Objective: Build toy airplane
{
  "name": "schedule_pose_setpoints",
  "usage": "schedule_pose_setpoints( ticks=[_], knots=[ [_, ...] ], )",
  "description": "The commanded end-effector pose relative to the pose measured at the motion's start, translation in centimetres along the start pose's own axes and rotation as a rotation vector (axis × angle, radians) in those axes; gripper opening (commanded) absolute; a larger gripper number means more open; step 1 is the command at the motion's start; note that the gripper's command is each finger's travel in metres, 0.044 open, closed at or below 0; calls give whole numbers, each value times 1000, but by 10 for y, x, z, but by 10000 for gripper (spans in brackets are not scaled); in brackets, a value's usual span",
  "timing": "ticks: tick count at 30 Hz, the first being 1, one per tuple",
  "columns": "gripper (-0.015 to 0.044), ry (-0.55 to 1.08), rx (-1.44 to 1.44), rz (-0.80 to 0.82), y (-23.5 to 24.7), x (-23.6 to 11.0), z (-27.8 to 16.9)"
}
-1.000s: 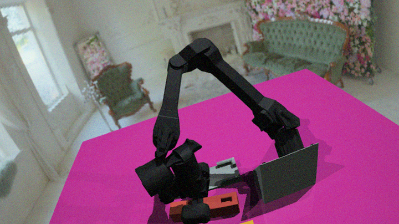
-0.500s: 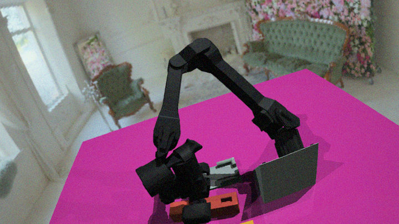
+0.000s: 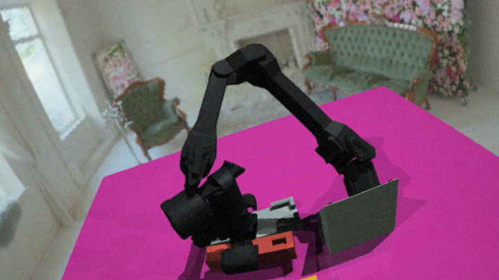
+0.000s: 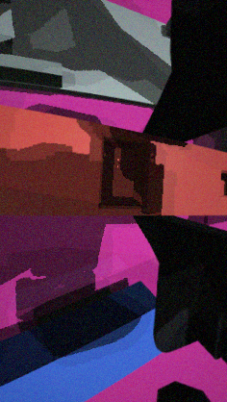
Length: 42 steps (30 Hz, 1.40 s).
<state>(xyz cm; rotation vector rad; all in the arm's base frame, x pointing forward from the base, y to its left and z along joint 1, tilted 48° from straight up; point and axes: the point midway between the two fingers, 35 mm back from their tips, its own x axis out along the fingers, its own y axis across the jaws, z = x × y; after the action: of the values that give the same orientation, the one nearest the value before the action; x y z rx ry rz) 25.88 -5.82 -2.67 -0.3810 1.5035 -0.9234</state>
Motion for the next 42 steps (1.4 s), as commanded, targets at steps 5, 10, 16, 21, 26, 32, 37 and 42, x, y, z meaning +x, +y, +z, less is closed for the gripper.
schedule_pose_setpoints(
  ticks=[5, 10, 16, 21, 26, 32, 37, 42],
  knots=[
    [0, -10, 10, 15, 3, -27, 4],
    [0, -10, 9, 15, 3, -42, 4],
    [0, -9, 10, 14, 2, -61, 3],
    [0, -9, 10, 12, 1, -77, 1],
    [0, -9, 11, 9, -1, -93, -2],
    [0, -8, 10, 7, -3, -100, -3],
    [0, -8, -7, 14, -15, -93, 1],
    [0, -9, -26, 20, -29, -86, 5]
  ],
)
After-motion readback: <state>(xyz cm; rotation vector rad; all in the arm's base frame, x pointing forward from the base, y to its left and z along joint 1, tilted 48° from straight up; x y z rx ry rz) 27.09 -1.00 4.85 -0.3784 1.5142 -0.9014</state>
